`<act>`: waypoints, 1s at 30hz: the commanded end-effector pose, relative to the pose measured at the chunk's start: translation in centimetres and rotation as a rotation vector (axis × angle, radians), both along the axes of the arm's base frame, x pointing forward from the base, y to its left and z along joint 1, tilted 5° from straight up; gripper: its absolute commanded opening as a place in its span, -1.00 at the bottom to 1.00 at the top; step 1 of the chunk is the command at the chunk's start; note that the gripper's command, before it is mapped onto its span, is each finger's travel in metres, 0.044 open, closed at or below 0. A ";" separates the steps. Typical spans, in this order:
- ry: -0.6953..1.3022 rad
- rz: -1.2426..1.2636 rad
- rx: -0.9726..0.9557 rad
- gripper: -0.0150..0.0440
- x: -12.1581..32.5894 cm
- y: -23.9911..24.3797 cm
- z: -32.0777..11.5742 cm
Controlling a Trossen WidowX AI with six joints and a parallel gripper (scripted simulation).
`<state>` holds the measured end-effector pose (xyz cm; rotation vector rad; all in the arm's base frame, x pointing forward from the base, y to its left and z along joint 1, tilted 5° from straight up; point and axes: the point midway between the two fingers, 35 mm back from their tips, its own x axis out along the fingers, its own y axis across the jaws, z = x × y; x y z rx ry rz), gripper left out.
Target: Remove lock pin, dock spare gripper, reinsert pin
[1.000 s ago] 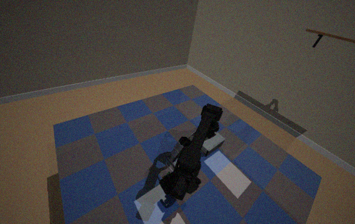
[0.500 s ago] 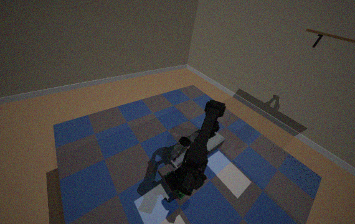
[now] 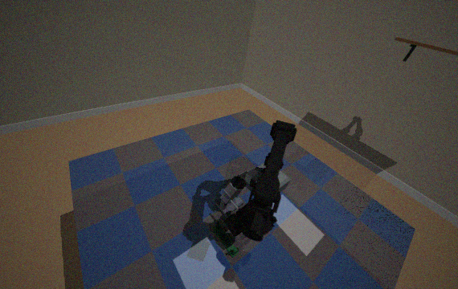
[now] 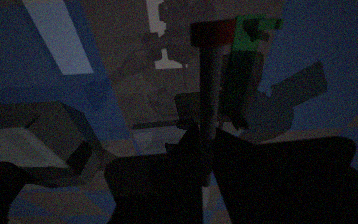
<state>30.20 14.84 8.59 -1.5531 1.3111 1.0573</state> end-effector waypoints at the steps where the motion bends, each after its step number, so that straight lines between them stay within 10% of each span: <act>1: 0.000 -0.002 0.004 -0.49 -1.4 -0.2 0.1; 30: -0.007 0.003 0.008 -0.49 -2.0 -1.0 -4.8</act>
